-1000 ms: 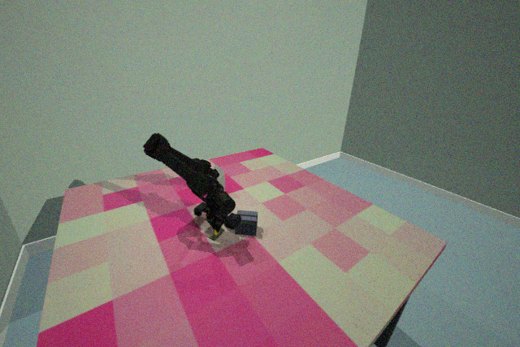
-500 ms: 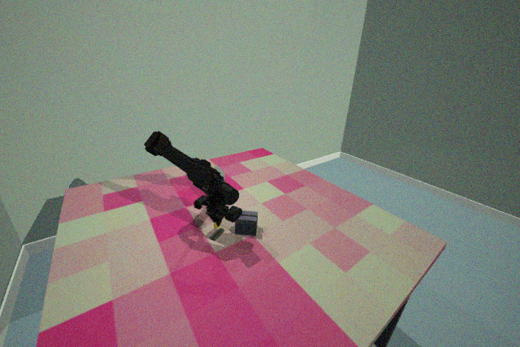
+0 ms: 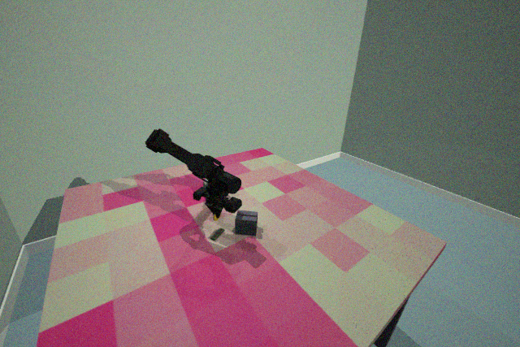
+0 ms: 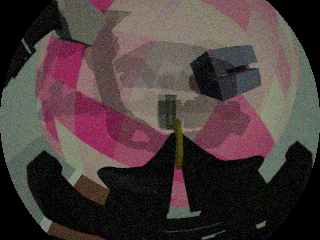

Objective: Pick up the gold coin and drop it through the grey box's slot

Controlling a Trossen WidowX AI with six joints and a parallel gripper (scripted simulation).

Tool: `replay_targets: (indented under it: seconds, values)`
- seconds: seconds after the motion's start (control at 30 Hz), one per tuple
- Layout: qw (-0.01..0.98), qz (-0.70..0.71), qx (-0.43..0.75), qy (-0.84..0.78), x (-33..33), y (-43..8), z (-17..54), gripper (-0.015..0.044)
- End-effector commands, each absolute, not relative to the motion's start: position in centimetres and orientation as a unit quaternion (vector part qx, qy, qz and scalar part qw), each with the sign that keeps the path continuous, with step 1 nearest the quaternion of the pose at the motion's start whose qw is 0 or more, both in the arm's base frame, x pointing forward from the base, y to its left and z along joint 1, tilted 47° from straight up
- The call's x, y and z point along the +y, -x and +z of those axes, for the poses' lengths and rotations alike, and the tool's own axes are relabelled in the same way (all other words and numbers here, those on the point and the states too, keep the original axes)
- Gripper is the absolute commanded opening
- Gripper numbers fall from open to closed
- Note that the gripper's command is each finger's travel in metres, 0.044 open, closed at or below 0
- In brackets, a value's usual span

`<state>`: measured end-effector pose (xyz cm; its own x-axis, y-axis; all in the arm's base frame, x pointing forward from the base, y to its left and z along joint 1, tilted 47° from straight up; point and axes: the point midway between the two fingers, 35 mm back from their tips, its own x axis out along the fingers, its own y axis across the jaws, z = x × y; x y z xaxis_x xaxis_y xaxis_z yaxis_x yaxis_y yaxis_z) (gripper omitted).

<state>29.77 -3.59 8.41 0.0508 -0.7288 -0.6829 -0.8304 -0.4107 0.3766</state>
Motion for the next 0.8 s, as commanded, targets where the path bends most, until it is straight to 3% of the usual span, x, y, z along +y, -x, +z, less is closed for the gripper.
replay_targets:
  seconds: [0.0,0.2,0.77]
  values:
    - [0.062,0.427,0.539,0.724,-2.69,-29.65,9.29,0.0]
    - [0.07,0.421,0.544,0.723,-2.26,-29.51,9.75,0.0]
    - [0.267,0.254,0.639,0.675,-1.93,-29.33,9.42,0.0]
